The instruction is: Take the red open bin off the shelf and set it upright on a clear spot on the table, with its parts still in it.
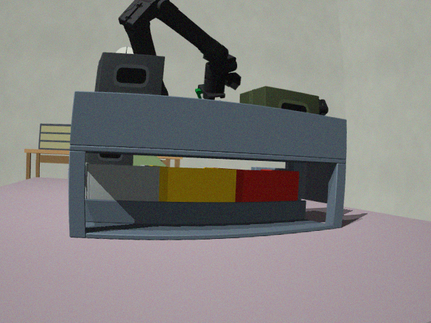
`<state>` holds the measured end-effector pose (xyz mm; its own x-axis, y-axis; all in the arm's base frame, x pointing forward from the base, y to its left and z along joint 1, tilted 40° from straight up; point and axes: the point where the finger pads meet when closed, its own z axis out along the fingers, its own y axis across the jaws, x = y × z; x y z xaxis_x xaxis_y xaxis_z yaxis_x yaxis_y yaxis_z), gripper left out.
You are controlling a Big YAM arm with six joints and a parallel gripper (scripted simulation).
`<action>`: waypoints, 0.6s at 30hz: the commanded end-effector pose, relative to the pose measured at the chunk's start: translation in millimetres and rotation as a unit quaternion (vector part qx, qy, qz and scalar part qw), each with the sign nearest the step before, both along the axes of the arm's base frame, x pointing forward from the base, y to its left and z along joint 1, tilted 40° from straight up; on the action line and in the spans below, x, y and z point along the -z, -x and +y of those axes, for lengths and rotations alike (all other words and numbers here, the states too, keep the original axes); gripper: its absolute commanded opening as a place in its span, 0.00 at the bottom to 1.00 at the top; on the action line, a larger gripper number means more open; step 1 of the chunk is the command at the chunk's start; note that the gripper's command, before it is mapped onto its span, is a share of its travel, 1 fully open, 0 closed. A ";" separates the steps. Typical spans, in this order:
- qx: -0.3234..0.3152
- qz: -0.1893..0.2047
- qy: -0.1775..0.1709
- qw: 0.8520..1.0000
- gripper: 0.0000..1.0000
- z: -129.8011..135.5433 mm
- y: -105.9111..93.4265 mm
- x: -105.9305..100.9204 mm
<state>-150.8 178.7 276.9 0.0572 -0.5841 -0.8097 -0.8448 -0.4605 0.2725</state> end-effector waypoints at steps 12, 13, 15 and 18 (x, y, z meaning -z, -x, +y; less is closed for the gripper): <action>0.000 0.002 -0.003 1.000 1.00 -0.1 0.0 -3.5; 0.000 0.002 -0.003 1.000 1.00 -0.1 0.0 -3.5; 0.000 0.002 -0.003 1.000 1.00 -0.1 0.0 -3.5; 0.000 0.011 -0.012 1.000 1.00 0.0 0.1 -17.6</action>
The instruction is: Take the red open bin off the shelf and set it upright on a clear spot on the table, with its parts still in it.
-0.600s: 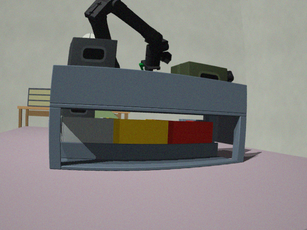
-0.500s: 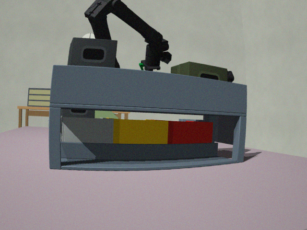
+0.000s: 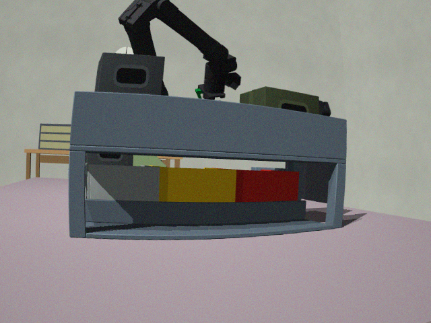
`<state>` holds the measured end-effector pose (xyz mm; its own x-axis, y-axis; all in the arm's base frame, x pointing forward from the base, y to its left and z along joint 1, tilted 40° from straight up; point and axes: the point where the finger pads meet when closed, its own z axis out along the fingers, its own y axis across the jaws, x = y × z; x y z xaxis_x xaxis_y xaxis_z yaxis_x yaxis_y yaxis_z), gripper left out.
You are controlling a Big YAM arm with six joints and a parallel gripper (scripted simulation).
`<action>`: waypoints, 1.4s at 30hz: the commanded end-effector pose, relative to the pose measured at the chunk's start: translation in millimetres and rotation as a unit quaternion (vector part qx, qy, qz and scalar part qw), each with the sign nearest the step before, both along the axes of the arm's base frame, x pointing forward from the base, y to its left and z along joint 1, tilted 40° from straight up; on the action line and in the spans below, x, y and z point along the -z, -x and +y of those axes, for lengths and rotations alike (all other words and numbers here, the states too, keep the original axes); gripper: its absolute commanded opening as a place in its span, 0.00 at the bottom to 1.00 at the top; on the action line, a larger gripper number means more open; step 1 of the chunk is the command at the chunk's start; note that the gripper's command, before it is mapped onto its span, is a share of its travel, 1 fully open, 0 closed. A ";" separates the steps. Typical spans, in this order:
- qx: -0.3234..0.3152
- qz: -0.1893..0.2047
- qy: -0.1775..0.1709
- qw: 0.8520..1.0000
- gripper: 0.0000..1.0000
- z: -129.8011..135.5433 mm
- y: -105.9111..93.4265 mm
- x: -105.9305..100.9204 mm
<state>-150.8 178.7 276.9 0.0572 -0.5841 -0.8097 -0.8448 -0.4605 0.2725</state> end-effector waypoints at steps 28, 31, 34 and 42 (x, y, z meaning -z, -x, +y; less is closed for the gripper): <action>0.009 0.019 -0.012 1.000 1.00 2.8 -1.4 -28.2; 0.011 0.021 -0.012 1.000 1.00 3.1 -1.9 -30.6; 0.008 0.013 -0.003 1.000 1.00 2.7 -0.5 -17.6; 0.014 0.020 -0.008 1.000 1.00 4.0 -2.7 -29.7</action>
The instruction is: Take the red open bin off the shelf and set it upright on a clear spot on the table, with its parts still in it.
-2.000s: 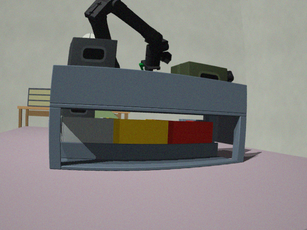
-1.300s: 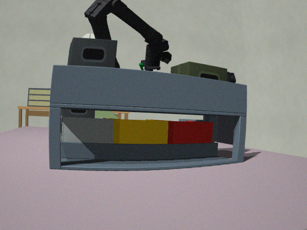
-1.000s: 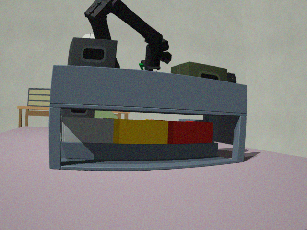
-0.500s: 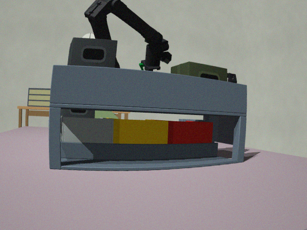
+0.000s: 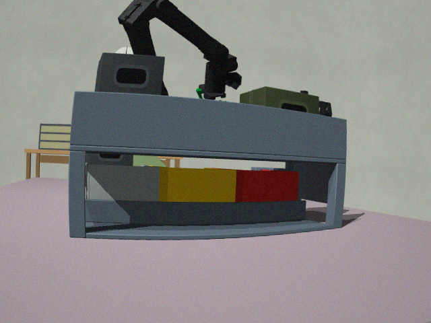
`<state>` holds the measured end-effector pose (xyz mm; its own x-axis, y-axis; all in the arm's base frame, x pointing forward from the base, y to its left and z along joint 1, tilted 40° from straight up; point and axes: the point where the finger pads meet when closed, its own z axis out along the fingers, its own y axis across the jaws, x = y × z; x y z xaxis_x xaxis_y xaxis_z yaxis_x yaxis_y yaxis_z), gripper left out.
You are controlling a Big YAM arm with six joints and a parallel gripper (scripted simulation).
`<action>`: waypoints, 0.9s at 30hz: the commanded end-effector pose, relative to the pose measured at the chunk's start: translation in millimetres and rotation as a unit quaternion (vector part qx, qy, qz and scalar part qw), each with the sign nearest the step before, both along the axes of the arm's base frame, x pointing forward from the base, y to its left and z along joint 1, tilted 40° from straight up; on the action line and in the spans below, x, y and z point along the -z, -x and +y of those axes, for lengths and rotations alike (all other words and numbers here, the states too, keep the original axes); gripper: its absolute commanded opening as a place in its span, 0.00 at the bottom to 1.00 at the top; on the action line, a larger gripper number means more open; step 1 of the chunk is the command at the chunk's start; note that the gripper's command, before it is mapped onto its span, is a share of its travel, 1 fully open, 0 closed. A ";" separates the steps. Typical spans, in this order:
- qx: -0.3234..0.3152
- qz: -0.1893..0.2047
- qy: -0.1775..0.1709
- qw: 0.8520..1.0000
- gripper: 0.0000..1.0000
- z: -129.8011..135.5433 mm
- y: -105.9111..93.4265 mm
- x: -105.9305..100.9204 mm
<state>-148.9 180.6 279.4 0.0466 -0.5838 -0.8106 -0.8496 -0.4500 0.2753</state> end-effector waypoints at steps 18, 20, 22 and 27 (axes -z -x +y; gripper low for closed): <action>0.021 0.018 0.002 1.000 1.00 6.3 -3.4 -25.3; 0.023 0.021 0.000 1.000 1.00 6.7 -4.1 -31.6; 0.025 0.023 -0.001 0.999 1.00 7.8 -4.2 -32.9; 0.029 0.012 0.015 0.999 1.00 9.0 -4.9 -14.0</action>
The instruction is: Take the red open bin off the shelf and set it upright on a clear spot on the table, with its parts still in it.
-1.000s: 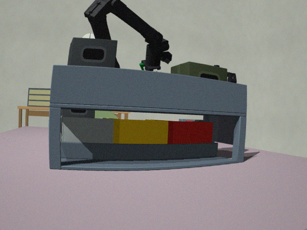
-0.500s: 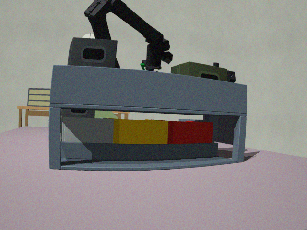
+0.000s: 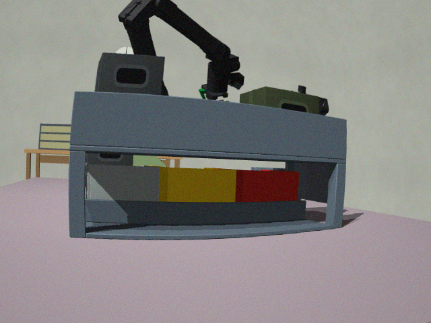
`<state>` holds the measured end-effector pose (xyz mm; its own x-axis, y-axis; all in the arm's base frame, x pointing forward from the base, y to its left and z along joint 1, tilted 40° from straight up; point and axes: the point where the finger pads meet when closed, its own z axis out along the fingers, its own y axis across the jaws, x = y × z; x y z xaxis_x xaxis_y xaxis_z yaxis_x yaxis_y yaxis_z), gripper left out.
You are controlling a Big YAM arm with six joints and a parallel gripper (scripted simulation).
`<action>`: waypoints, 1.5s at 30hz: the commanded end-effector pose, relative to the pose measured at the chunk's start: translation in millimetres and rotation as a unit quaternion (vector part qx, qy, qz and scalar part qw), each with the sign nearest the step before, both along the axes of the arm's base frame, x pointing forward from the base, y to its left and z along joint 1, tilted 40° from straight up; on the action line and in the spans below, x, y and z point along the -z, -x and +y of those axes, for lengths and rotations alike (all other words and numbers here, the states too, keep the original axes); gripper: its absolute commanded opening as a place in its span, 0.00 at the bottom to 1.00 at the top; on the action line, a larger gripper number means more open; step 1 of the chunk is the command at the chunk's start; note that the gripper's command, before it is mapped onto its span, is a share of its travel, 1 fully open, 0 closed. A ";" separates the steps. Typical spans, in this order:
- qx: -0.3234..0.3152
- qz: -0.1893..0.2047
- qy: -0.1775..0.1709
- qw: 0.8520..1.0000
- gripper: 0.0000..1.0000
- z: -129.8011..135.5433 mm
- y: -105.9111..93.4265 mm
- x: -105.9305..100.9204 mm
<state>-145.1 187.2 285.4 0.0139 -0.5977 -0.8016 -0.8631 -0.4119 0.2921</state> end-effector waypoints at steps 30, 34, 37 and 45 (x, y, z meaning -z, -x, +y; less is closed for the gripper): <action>0.058 0.031 0.016 0.998 1.00 19.1 -11.4 -37.6; 0.063 0.029 0.022 0.997 1.00 20.5 -12.6 -34.0; 0.070 0.035 0.020 0.997 1.00 23.6 -13.8 -40.7; 0.091 0.039 0.032 0.995 1.00 30.4 -19.1 -42.0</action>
